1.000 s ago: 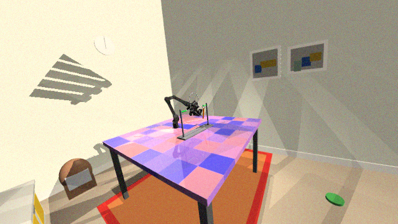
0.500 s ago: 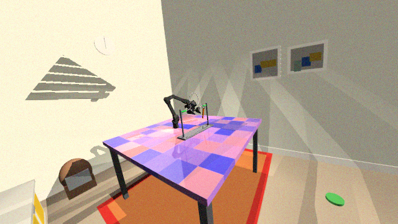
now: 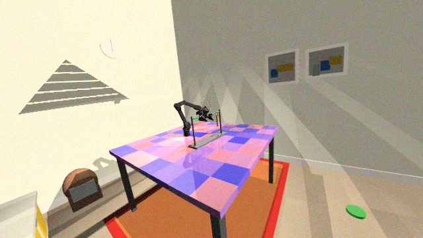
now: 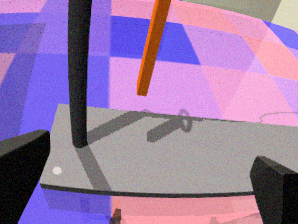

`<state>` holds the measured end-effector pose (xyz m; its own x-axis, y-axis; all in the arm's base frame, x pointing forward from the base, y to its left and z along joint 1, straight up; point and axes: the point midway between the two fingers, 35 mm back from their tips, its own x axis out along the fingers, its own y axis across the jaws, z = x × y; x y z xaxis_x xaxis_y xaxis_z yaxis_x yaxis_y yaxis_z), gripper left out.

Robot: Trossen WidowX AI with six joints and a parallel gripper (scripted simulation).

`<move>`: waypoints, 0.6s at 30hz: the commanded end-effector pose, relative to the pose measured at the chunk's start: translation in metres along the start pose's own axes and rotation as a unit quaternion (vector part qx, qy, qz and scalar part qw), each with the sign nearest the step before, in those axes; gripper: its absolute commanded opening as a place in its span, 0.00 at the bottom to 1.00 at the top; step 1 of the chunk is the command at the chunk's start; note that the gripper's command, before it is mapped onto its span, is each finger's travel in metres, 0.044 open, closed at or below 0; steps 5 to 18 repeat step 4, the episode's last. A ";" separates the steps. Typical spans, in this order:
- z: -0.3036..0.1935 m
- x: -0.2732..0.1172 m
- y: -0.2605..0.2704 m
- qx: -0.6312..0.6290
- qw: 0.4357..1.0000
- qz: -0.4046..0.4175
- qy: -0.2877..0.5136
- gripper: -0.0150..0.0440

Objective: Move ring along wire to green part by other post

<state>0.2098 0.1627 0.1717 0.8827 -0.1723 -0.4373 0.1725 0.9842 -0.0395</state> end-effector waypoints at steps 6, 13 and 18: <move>0.001 0.000 0.000 0.002 1.000 -0.001 -0.002 1.00; 0.001 0.000 0.000 0.002 1.000 -0.001 -0.002 1.00; 0.001 0.000 0.000 0.002 1.000 -0.001 -0.002 1.00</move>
